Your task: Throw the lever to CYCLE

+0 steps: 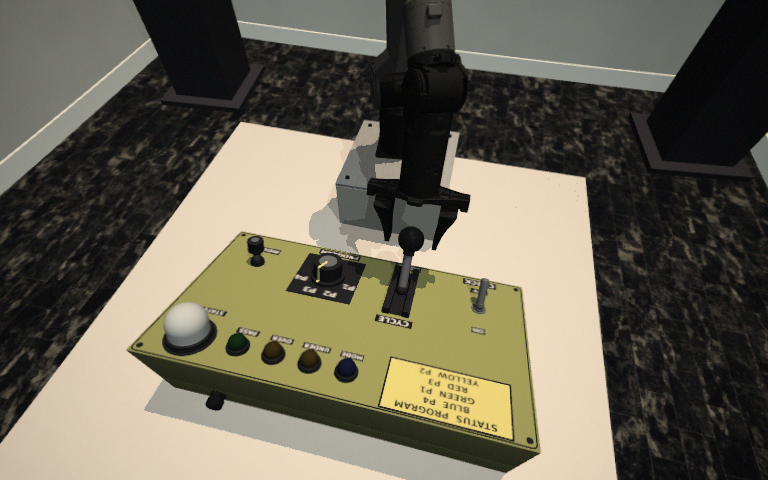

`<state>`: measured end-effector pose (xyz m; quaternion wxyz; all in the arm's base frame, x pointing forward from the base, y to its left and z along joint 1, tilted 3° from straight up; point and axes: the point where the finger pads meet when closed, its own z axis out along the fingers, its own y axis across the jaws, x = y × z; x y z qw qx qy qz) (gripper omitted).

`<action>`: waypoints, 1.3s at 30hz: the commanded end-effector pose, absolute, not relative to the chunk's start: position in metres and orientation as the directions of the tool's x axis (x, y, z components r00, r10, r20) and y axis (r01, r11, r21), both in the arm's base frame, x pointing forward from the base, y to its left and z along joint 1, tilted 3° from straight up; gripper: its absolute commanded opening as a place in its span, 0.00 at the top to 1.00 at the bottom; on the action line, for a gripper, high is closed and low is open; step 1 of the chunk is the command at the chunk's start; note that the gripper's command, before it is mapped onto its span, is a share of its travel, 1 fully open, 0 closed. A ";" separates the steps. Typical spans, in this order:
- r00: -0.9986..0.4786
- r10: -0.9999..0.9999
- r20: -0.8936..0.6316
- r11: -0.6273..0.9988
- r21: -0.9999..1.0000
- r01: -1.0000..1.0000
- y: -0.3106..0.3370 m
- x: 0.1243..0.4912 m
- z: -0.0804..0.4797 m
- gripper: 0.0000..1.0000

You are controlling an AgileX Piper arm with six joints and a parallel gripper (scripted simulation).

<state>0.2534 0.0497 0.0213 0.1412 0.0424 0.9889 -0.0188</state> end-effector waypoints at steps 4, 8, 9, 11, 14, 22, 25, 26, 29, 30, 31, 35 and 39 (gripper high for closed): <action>-0.956 0.079 -0.281 0.996 -0.025 0.090 0.050 0.253 0.021 1.00; -0.956 0.079 -0.281 0.996 -0.025 0.090 0.050 0.253 0.021 1.00; -0.956 0.079 -0.281 0.996 -0.025 0.090 0.050 0.253 0.021 1.00; -0.956 0.079 -0.281 0.996 -0.025 0.090 0.050 0.253 0.021 1.00; -0.956 0.079 -0.281 0.996 -0.025 0.090 0.050 0.253 0.021 1.00; -0.956 0.079 -0.281 0.996 -0.025 0.090 0.050 0.253 0.021 1.00; -0.956 0.079 -0.281 0.996 -0.025 0.090 0.050 0.253 0.021 1.00; -0.956 0.079 -0.281 0.996 -0.025 0.090 0.050 0.253 0.021 1.00; -0.956 0.079 -0.281 0.996 -0.025 0.090 0.050 0.253 0.021 1.00; -0.956 0.079 -0.281 0.996 -0.025 0.090 0.050 0.253 0.021 1.00; -0.956 0.079 -0.281 0.996 -0.025 0.090 0.050 0.253 0.021 1.00; -0.956 0.079 -0.281 0.996 -0.025 0.090 0.050 0.253 0.021 1.00; -0.956 0.079 -0.281 0.996 -0.025 0.090 0.050 0.253 0.021 1.00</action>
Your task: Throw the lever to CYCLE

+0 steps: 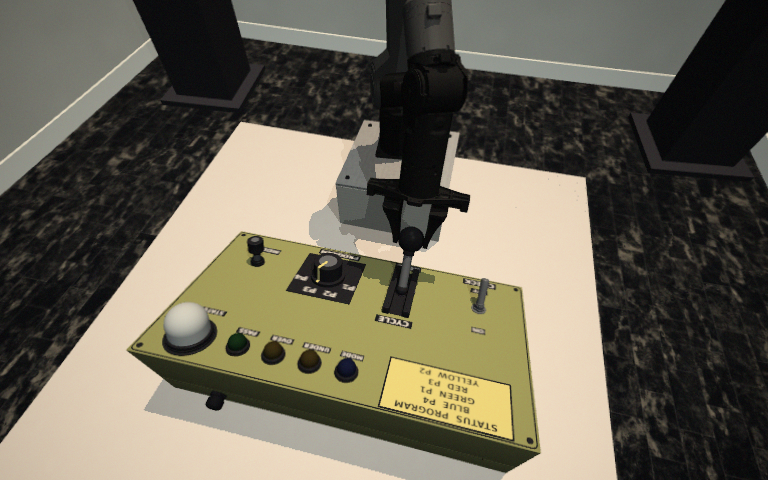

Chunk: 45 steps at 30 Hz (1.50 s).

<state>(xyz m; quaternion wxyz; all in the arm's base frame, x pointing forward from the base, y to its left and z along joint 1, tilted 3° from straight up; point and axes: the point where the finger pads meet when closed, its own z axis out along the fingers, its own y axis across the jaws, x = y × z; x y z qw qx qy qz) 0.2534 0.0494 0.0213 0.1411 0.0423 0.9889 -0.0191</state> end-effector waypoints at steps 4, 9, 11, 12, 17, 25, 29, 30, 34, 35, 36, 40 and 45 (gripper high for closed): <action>-0.956 0.079 -0.281 0.996 -0.025 0.090 0.050 0.254 0.021 1.00; -0.956 0.079 -0.281 0.996 -0.025 0.090 0.050 0.254 0.022 1.00; -0.956 0.079 -0.281 0.996 -0.025 0.090 0.050 0.254 0.022 1.00; -0.956 0.079 -0.281 0.996 -0.025 0.090 0.050 0.254 0.022 1.00; -0.956 0.079 -0.281 0.996 -0.025 0.090 0.049 0.255 0.023 1.00; -0.956 0.079 -0.281 0.996 -0.025 0.090 0.049 0.258 0.025 1.00; -0.956 0.079 -0.281 0.996 -0.025 0.090 0.049 0.260 0.027 1.00; -0.956 0.079 -0.281 0.996 -0.025 0.090 0.049 0.261 0.027 1.00; -0.956 0.079 -0.281 0.996 -0.025 0.090 0.049 0.264 0.029 1.00; -0.956 0.079 -0.281 0.996 -0.025 0.090 0.049 0.264 0.030 1.00; -0.956 0.079 -0.281 0.996 -0.025 0.090 0.049 0.265 0.031 1.00; -0.956 0.079 -0.281 0.996 -0.025 0.090 0.049 0.267 0.032 1.00; -0.956 0.079 -0.281 0.996 -0.025 0.090 0.048 0.272 0.035 1.00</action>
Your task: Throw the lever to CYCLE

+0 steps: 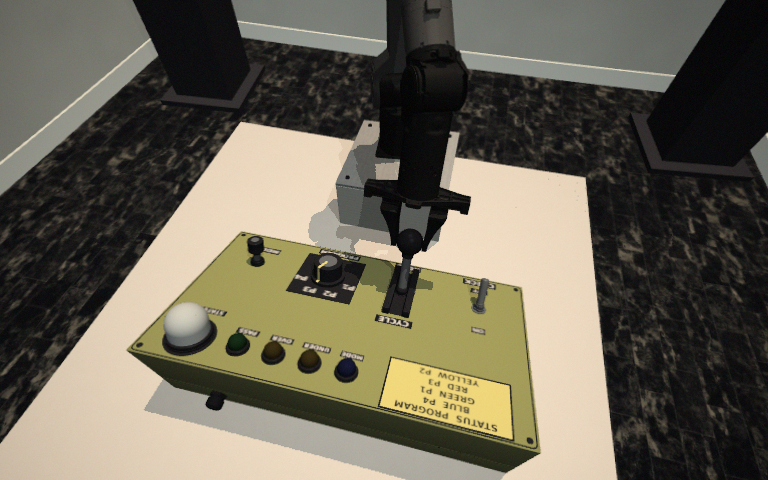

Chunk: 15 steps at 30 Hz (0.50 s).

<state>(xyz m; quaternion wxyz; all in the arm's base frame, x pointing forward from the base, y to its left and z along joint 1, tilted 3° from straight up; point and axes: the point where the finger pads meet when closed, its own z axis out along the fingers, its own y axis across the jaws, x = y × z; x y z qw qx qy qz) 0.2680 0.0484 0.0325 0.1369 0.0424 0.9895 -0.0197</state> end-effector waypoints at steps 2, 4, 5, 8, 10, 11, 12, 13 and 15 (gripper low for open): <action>-0.956 0.079 -0.281 0.996 -0.025 0.090 0.048 0.274 0.036 1.00; -0.956 0.079 -0.281 0.996 -0.025 0.090 0.048 0.276 0.037 1.00; -0.956 0.079 -0.281 0.996 -0.025 0.090 0.048 0.278 0.038 1.00; -0.956 0.079 -0.281 0.996 -0.025 0.090 0.048 0.281 0.039 1.00; -0.956 0.079 -0.281 0.996 -0.025 0.090 0.047 0.284 0.040 1.00; -0.956 0.079 -0.281 0.996 -0.025 0.090 0.047 0.284 0.040 1.00; -0.956 0.079 -0.281 0.996 -0.025 0.090 0.047 0.284 0.040 1.00; -0.956 0.079 -0.281 0.996 -0.025 0.090 0.047 0.285 0.040 1.00; -0.956 0.079 -0.281 0.996 -0.025 0.090 0.047 0.288 0.041 1.00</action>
